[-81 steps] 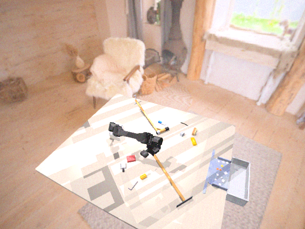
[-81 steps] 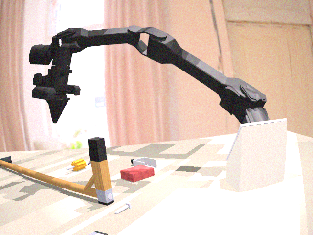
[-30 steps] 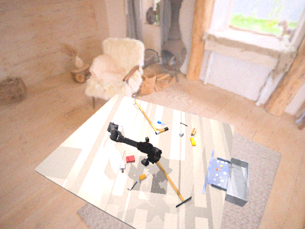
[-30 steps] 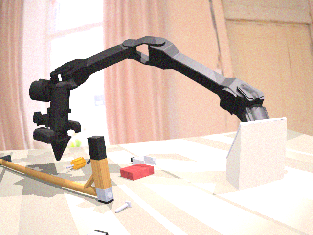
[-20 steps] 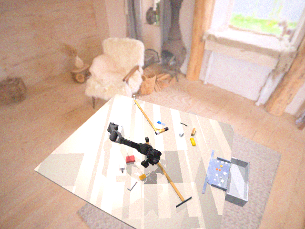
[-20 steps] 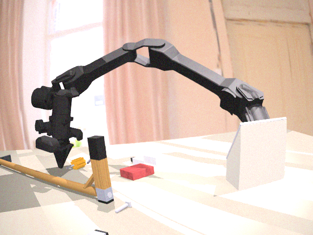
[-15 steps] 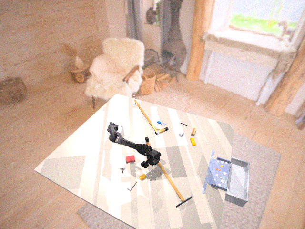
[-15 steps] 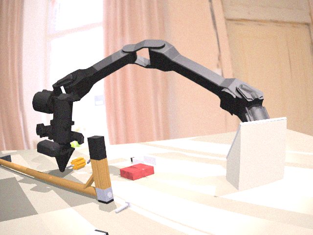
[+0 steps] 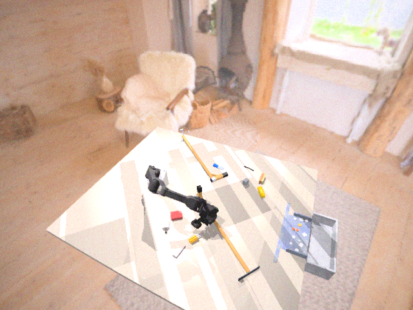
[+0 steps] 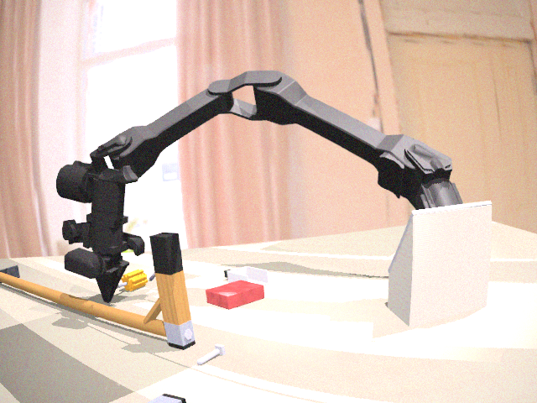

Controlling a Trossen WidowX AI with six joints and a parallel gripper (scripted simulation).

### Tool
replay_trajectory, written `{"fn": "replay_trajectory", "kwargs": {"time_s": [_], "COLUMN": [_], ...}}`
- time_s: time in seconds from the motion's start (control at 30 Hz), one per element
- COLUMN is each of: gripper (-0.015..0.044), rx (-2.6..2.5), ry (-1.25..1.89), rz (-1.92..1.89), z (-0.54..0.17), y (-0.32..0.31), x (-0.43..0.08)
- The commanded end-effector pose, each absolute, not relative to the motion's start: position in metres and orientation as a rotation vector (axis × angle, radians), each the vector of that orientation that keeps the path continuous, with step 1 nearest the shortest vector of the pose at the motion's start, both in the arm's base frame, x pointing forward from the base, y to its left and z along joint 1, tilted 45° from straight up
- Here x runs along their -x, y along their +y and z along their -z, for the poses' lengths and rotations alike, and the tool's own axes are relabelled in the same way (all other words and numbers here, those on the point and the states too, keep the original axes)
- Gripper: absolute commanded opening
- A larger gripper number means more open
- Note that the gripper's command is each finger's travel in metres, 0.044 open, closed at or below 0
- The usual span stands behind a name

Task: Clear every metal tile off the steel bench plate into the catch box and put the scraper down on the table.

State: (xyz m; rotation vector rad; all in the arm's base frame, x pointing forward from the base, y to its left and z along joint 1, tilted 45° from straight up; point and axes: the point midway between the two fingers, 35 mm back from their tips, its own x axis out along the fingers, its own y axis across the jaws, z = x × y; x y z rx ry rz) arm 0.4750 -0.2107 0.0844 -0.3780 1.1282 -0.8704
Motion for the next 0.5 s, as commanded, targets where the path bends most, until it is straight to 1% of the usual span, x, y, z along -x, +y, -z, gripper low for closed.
{"fn": "replay_trajectory", "kwargs": {"time_s": [0.0, 0.47], "gripper": [0.0, 0.0], "rx": [0.378, 0.376], "ry": [1.13, 1.13], "rz": [0.865, 0.865], "z": [-0.081, -0.074], "y": [-0.208, -0.202], "x": [-0.479, -0.489]}}
